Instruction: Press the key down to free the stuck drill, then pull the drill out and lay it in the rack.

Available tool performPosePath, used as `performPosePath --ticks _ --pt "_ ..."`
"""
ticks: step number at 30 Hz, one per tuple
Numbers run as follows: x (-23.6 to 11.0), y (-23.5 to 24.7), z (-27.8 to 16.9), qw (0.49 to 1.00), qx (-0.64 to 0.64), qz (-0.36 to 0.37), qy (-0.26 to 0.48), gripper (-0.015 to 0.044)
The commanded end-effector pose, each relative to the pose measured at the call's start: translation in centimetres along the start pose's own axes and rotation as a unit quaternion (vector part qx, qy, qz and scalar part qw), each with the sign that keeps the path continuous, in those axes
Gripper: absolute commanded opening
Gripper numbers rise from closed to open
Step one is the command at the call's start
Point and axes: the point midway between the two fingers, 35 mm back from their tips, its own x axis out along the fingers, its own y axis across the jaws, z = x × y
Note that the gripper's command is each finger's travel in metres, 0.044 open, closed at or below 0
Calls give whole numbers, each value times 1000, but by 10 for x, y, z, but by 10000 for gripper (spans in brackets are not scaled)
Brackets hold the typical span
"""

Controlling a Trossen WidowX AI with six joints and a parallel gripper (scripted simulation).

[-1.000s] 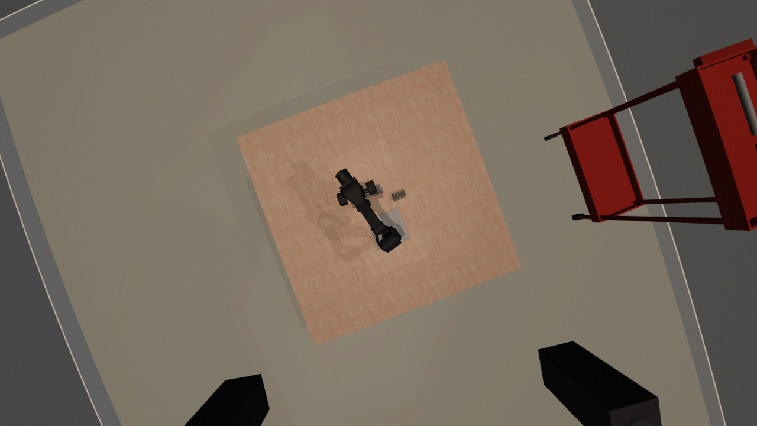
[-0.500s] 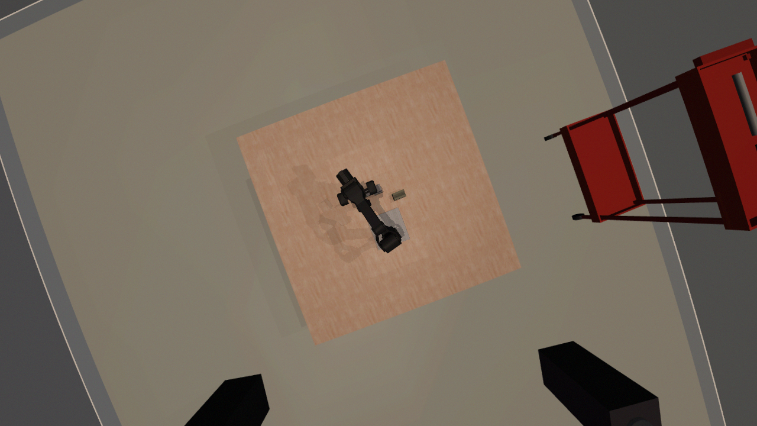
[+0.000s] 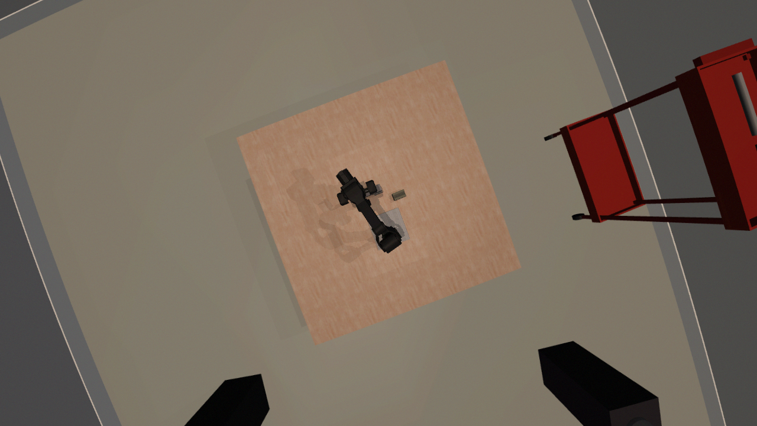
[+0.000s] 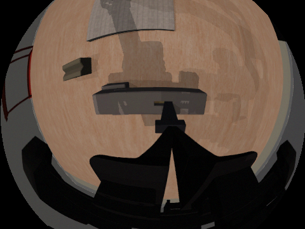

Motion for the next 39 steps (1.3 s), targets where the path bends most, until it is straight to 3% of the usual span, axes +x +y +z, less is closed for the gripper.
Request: performPosePath --ticks 1,39 --pt "9 0 5 1000 -1 1 -13 0" --pt "21 0 9 1000 -1 1 -13 0"
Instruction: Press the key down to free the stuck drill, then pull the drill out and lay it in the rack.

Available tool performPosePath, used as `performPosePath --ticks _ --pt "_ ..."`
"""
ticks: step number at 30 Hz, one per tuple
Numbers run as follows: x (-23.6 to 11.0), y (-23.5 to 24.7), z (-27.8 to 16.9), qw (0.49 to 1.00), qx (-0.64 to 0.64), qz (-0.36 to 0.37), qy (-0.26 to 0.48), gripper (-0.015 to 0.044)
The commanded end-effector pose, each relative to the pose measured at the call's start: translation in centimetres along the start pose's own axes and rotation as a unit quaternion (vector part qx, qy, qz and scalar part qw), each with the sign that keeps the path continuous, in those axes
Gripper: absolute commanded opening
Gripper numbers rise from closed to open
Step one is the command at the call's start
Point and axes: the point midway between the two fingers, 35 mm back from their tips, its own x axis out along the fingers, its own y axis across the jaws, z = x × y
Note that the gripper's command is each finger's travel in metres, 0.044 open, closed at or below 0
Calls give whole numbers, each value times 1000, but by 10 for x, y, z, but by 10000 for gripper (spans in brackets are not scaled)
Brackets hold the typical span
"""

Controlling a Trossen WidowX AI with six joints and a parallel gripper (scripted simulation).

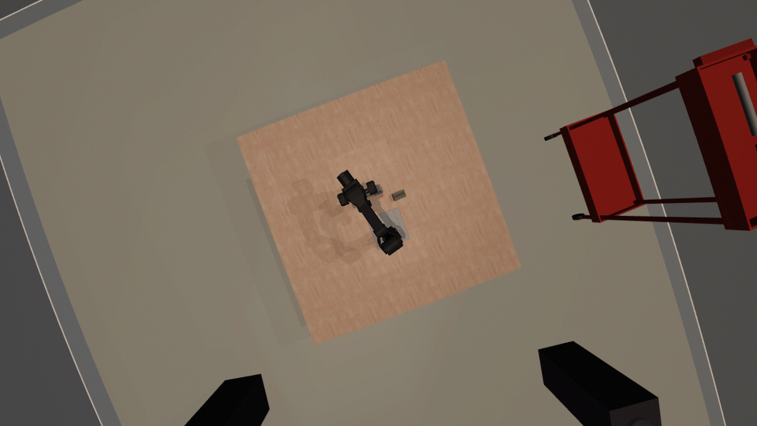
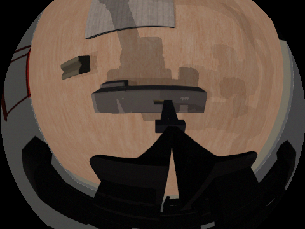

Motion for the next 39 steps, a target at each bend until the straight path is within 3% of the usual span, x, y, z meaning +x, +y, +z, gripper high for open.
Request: performPosePath --ticks 1,30,34,39 --pt "18 0 8 1000 0 4 -29 0" --pt "32 0 10 1000 0 4 -29 0" --pt "16 -1 5 1000 0 4 -29 105" --pt "-33 -1 -2 1000 0 4 -29 236"
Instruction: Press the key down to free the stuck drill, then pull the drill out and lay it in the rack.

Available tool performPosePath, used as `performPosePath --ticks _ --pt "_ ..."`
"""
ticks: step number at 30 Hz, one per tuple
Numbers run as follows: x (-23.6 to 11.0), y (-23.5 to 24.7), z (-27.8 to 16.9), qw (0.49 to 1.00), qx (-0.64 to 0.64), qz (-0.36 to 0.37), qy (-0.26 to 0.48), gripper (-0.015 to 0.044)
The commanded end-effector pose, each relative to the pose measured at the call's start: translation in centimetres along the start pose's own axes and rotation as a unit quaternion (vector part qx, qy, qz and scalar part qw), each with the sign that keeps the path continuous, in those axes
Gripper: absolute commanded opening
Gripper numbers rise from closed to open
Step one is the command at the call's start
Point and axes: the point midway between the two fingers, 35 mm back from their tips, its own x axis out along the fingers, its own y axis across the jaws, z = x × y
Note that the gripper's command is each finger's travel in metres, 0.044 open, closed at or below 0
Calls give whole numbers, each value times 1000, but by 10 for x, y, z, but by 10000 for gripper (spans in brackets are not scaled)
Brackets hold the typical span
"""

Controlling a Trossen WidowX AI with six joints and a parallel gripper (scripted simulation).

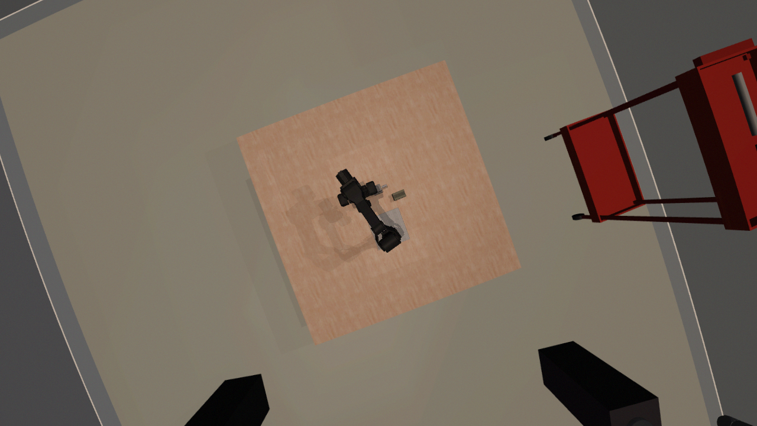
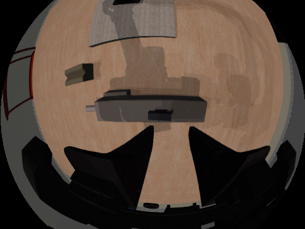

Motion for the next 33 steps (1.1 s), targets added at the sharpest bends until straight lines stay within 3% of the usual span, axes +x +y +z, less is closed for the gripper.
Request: performPosePath --ticks 1,5,8,9,12,18,33 --pt "-38 0 -5 1000 -1 -3 7 263" --pt "-36 1 -7 1000 10 -4 15 368" --pt "-18 32 -16 987 161 -3 13 440" --pt "-10 46 -18 974 225 -3 12 440" --pt "13 89 -21 911 412 -2 10 440" --pt "53 162 -4 716 698 -2 7 440" --pt "54 165 -3 708 706 -2 7 440"
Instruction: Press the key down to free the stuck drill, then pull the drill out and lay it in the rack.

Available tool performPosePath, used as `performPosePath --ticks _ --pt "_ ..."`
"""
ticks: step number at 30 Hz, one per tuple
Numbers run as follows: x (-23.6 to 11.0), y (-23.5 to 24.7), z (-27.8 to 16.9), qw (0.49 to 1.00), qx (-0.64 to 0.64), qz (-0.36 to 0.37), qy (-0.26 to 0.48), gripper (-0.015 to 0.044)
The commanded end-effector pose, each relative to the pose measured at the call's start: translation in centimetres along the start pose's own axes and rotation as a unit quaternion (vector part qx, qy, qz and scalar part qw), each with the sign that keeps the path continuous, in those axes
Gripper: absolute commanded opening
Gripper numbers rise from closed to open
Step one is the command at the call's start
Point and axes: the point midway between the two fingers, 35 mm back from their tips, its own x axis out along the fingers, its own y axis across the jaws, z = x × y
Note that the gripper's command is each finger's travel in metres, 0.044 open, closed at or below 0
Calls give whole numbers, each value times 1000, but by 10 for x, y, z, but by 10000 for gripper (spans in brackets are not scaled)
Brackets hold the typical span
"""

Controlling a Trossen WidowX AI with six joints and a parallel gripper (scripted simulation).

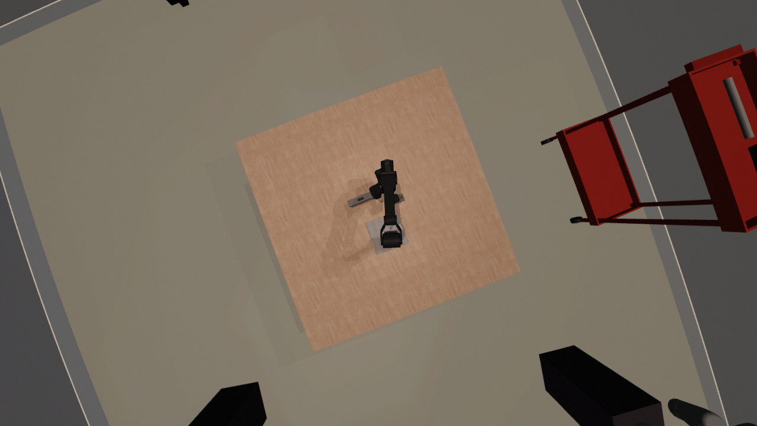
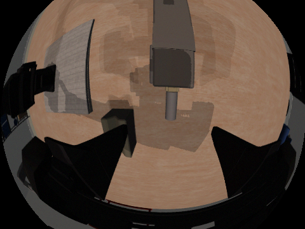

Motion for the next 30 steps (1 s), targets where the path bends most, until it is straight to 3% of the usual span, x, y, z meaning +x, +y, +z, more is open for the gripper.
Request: performPosePath --ticks 1,30 --pt "1 1 0 1000 5 1 -2 440" --pt "43 0 11 1000 5 1 -2 440"
